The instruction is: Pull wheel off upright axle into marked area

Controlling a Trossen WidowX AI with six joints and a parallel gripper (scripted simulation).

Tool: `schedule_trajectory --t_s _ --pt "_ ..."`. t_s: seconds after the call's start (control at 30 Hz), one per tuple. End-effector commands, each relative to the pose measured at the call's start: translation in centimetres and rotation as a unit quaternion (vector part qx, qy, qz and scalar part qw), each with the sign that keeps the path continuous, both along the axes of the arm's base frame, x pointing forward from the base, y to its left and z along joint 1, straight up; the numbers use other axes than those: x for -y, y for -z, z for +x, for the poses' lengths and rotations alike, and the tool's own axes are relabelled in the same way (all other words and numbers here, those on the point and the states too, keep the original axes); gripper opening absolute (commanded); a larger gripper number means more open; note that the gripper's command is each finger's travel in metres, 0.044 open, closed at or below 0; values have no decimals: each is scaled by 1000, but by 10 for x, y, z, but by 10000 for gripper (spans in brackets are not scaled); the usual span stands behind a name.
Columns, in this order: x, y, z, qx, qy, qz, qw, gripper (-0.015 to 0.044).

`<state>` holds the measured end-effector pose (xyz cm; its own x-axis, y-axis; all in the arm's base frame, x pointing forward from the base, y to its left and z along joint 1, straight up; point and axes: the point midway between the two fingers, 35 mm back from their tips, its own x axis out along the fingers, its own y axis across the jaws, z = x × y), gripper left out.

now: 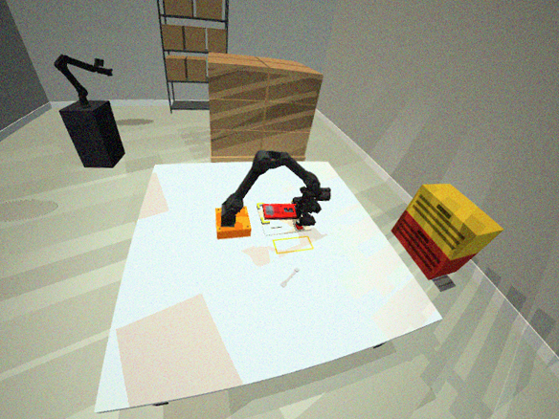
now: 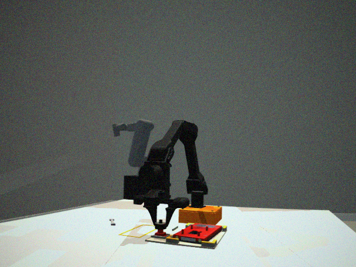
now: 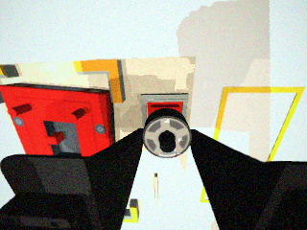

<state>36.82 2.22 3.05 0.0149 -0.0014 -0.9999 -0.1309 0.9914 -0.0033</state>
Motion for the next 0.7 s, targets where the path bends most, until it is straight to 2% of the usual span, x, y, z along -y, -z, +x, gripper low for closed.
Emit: schedule_trajectory --t_s 0.0,0.67 --pt "0 -11 1 6 -1 1 1000 0" --pt "0 -17 0 7 -2 1 1000 0"
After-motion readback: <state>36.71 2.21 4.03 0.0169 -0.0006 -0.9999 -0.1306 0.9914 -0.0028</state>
